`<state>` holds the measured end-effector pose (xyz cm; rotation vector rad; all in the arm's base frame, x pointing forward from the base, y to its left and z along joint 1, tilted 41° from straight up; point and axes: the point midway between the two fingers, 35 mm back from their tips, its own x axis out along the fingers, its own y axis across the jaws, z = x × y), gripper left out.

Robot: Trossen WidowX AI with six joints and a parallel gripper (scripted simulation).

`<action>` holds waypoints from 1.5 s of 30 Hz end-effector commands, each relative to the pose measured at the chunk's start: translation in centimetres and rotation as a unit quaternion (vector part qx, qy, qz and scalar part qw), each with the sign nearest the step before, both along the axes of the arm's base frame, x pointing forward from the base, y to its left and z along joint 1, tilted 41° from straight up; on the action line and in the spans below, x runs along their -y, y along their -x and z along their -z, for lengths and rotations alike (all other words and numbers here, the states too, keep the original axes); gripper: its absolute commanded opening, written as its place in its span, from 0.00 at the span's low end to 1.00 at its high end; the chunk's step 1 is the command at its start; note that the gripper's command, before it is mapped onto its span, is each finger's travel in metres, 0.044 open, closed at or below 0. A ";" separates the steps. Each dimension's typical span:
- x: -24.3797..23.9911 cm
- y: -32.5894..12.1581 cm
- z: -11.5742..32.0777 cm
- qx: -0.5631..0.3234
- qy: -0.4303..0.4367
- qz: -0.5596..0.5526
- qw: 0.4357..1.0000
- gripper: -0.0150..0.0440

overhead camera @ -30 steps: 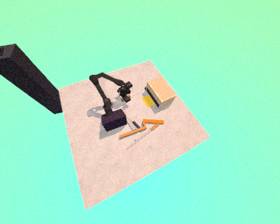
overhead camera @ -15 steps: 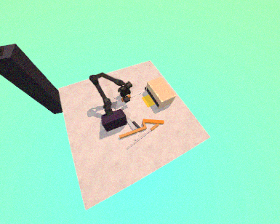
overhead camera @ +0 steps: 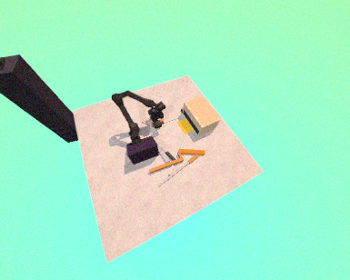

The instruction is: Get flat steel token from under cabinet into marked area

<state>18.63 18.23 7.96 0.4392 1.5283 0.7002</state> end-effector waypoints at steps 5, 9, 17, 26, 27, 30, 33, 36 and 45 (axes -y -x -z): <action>0.0 0.0 0.0 -0.005 0.001 0.006 1.000 0.39; 0.0 0.0 0.0 -0.005 0.001 0.005 1.000 0.57; 0.0 0.0 0.0 -0.005 0.000 0.009 1.000 0.71; 0.0 0.1 0.1 -0.004 0.000 0.008 1.000 0.71; -0.1 0.1 0.1 -0.004 0.000 0.008 1.000 0.71; -0.2 0.1 0.2 -0.004 0.000 0.009 1.000 0.71; -0.2 0.1 0.1 -0.004 -0.001 0.008 1.000 0.67; -0.2 0.1 0.1 -0.004 -0.001 0.008 1.000 0.53; -0.2 0.1 0.1 -0.004 -0.001 0.008 1.000 0.40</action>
